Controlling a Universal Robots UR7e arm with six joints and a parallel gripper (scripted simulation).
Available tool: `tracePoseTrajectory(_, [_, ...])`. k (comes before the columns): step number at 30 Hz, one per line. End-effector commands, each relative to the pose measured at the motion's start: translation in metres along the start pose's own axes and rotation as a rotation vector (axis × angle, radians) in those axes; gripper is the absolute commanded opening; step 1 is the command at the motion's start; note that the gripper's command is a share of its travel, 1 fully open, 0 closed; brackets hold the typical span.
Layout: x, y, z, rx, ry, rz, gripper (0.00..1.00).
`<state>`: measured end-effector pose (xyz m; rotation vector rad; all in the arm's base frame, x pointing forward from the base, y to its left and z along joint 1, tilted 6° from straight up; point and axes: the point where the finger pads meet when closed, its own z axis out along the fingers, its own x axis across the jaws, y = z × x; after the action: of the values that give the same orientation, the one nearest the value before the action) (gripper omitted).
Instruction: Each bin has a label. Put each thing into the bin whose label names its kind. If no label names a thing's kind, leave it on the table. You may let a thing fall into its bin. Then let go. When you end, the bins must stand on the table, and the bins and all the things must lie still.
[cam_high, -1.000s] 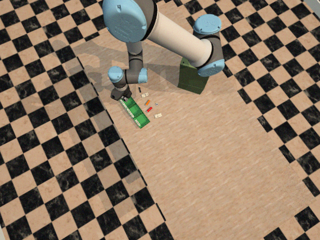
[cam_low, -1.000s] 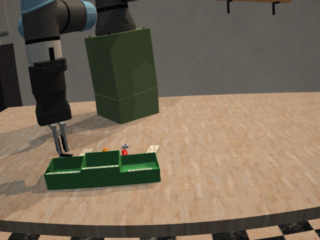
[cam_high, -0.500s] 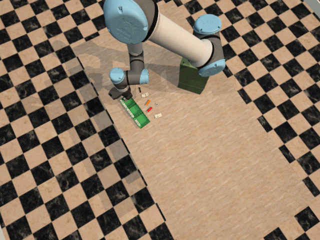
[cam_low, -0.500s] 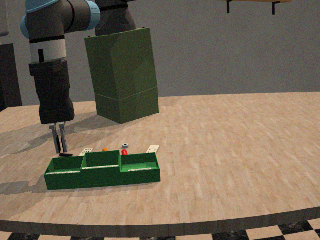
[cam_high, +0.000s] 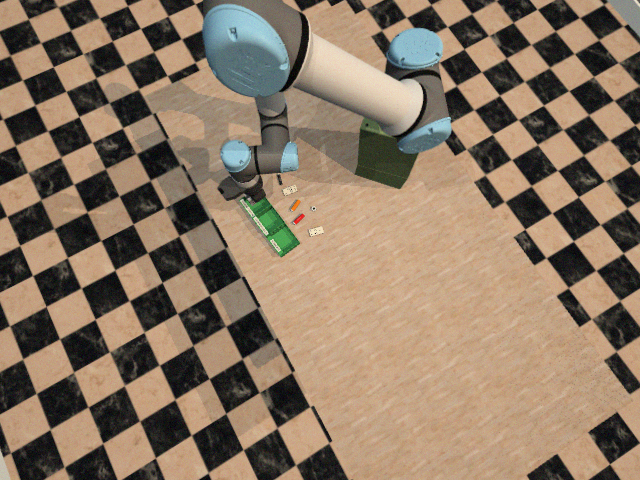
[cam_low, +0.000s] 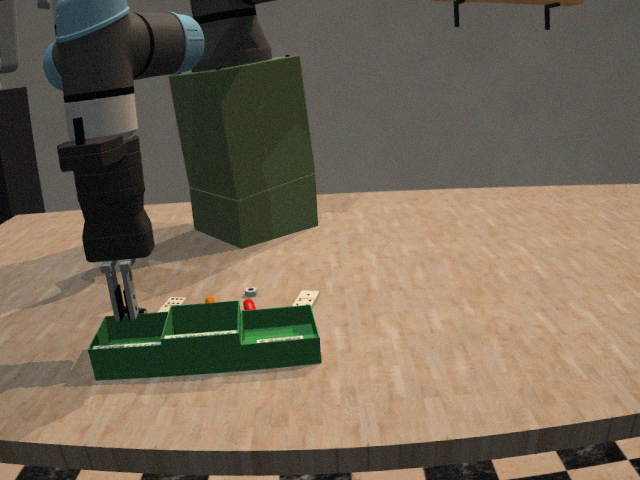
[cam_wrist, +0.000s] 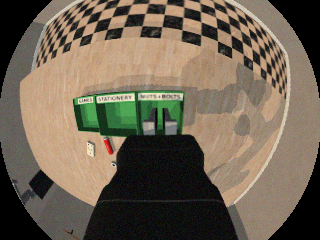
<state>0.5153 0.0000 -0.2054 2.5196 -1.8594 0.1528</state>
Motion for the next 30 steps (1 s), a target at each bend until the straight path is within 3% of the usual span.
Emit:
tracePoseTrajectory(1, [0.002,-0.002,0.010,0.004,0.004,0.004,0.31])
tracePoseTrajectory(13, [0.002,-0.002,0.042,0.004,0.004,0.003,0.31])
tracePoseTrajectory(30, [0.001,-0.001,0.042,0.003,0.002,0.002,0.31])
